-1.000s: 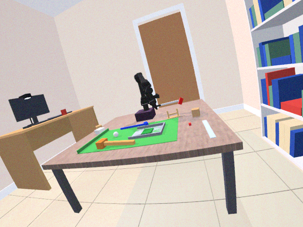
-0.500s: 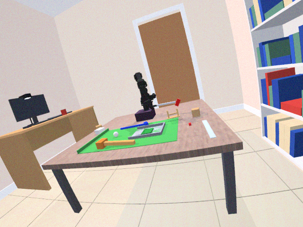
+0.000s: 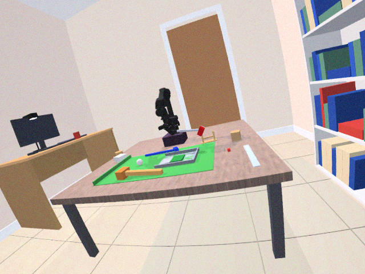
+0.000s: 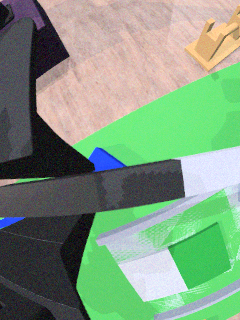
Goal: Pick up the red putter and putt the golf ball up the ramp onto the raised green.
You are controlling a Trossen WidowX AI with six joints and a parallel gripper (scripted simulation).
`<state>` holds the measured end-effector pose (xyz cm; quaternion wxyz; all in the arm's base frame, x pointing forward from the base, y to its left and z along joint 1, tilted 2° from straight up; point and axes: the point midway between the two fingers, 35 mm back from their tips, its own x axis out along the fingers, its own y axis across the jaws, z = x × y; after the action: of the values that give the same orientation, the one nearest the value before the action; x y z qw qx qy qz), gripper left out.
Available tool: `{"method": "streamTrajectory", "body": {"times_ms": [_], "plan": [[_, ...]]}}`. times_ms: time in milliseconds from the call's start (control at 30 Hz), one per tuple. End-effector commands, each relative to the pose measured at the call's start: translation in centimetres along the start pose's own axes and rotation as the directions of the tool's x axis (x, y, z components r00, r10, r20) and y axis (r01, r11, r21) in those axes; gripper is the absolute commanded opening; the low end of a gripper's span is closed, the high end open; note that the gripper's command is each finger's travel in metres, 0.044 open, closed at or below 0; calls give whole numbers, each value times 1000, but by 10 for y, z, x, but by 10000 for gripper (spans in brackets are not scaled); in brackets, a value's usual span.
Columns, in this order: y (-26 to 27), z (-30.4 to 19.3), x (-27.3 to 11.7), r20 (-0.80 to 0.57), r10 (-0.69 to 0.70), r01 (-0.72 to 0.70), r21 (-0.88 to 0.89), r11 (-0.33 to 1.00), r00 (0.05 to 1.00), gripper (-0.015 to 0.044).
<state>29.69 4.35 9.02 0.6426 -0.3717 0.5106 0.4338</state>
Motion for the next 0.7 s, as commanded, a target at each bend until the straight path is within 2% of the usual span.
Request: {"method": "streamTrajectory", "body": {"times_ms": [0, 333, 667], "plan": [[-16, -20, -6, -13, -23, 25, 94, 995, 1000, 0], [-42, -70, -18, -58, -44, 62, 349, 935, 997, 0], [-59, -126, -33, -105, -50, 102, 588, 803, 993, 0]]}}
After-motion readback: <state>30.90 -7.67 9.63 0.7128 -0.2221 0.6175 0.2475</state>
